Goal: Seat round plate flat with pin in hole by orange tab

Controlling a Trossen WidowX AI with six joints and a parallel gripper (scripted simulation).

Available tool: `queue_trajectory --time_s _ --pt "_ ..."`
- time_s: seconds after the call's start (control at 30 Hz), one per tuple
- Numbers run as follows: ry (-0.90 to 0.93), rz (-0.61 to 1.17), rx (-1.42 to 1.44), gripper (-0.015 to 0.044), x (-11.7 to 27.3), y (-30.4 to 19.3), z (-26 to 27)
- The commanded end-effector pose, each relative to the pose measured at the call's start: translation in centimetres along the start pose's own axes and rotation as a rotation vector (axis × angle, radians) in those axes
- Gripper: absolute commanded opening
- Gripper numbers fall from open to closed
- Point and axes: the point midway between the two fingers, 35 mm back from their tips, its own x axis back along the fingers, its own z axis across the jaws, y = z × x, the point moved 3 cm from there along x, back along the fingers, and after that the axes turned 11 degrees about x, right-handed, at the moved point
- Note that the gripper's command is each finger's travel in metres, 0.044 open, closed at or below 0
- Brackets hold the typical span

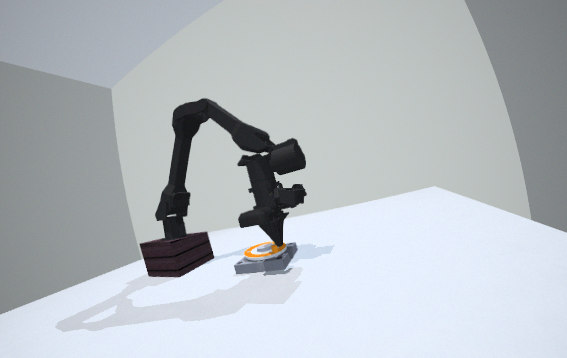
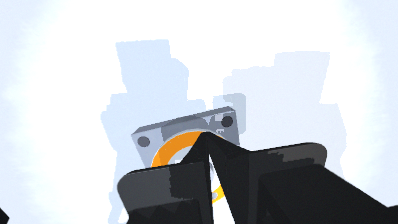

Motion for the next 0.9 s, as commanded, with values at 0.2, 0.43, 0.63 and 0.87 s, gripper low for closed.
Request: queue_trajectory --time_s 0.2,0.43,0.63,0.87 --pt "-0.007 0.006 -0.001 0.0 -0.1 -1.0 -1.2" --pt "-0.008 0.006 -0.001 0.0 -0.1 -1.6 -1.7" --pt "-0.008 0.007 -0.001 0.0 -0.1 -2.1 -2.0" --pt "-0.009 0.007 -0.001 0.0 -0.1 -2.8 -2.3"
